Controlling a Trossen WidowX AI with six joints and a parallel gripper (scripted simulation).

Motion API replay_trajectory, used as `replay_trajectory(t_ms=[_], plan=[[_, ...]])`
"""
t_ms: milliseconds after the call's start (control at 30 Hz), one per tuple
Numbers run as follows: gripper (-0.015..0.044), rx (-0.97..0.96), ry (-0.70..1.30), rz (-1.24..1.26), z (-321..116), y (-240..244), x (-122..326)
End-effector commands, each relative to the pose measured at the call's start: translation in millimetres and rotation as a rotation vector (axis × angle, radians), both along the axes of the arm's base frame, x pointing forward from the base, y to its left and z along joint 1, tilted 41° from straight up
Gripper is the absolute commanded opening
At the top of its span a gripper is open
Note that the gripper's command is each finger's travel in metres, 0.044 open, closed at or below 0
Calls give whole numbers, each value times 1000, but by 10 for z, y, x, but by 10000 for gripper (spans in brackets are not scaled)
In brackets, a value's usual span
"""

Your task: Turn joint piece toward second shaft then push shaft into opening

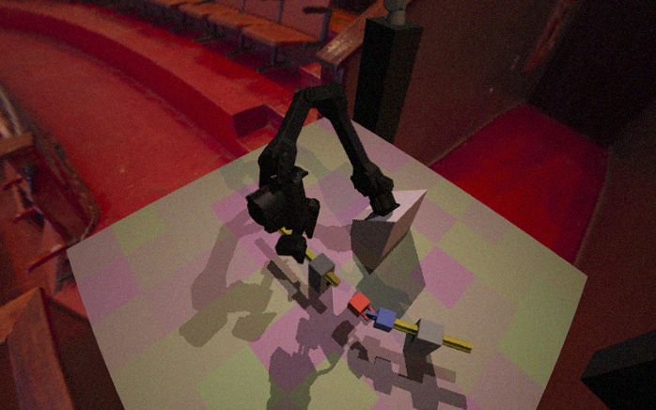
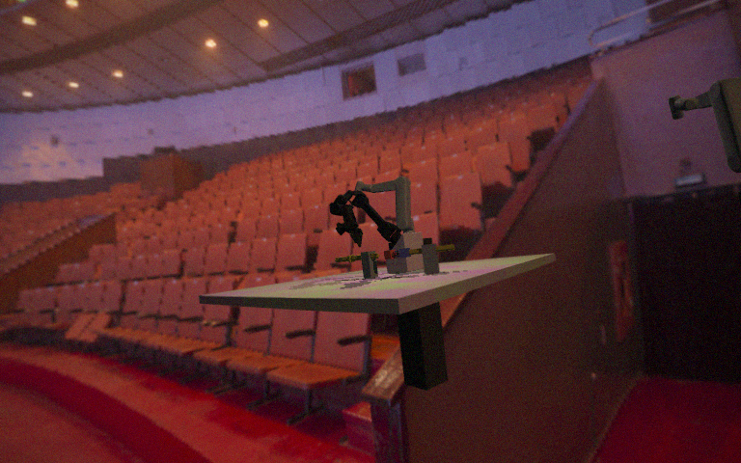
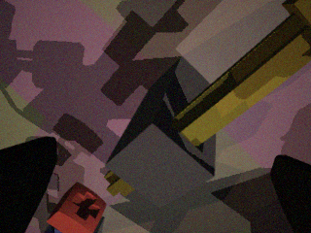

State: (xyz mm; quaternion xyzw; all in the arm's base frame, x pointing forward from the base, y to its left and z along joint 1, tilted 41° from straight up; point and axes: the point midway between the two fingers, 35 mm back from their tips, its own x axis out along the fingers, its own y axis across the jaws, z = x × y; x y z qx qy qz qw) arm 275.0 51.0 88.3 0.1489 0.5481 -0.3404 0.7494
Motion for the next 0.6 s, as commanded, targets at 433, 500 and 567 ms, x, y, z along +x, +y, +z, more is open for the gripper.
replay_trajectory(t_ms=[433,500,567], plan=[[440,-279,195,464,572,-629,64],[440,-311,228,513,635,-697,59],[440,-342,264,561,698,-764,51]])
